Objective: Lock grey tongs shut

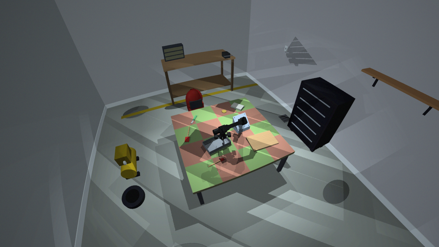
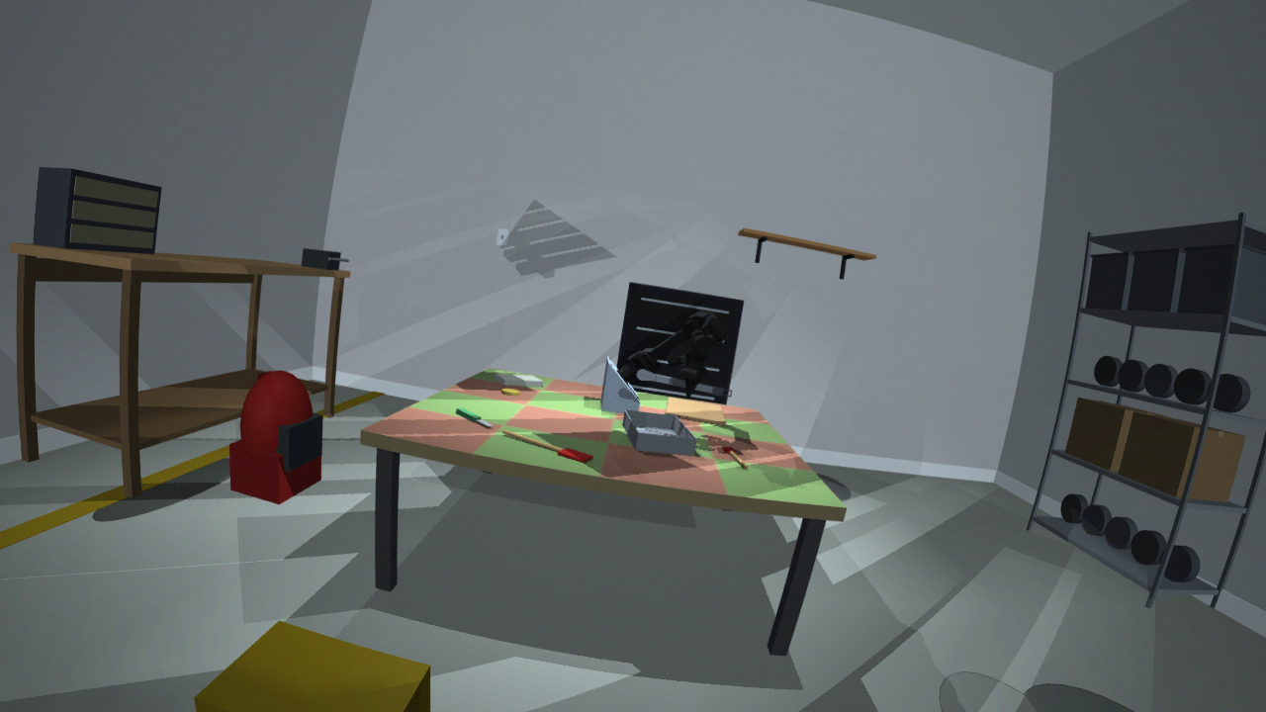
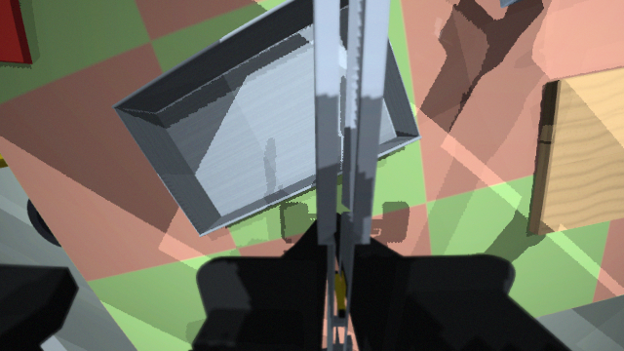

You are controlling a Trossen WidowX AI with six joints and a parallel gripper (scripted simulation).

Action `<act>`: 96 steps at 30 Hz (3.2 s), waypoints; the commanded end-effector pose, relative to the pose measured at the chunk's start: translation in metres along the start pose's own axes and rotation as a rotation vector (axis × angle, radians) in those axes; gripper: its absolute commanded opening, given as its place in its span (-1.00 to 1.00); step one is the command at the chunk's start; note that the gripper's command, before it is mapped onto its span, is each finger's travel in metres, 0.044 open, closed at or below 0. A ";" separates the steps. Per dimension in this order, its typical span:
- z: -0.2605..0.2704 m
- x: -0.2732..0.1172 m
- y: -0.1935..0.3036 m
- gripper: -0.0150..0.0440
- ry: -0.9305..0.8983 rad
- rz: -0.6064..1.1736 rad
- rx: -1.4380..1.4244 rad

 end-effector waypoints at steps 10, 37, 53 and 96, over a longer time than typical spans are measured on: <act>-0.075 -0.001 0.043 -1.00 -0.020 -0.015 0.158; -0.236 -0.014 0.067 -1.00 0.004 0.039 0.497; -0.270 0.001 0.064 -1.00 0.002 -0.032 0.063; -0.390 0.033 0.027 -1.00 0.161 -0.200 -2.053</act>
Point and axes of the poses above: the point midway between the two fingers, 35 mm back from their tips, its own x axis out along the fingers, its own z axis across the jaws, y = z × x, the point moved 2 cm from there along -x, back along the fingers, and after that the axes turned 3 degrees about x, right-handed, at the moved point
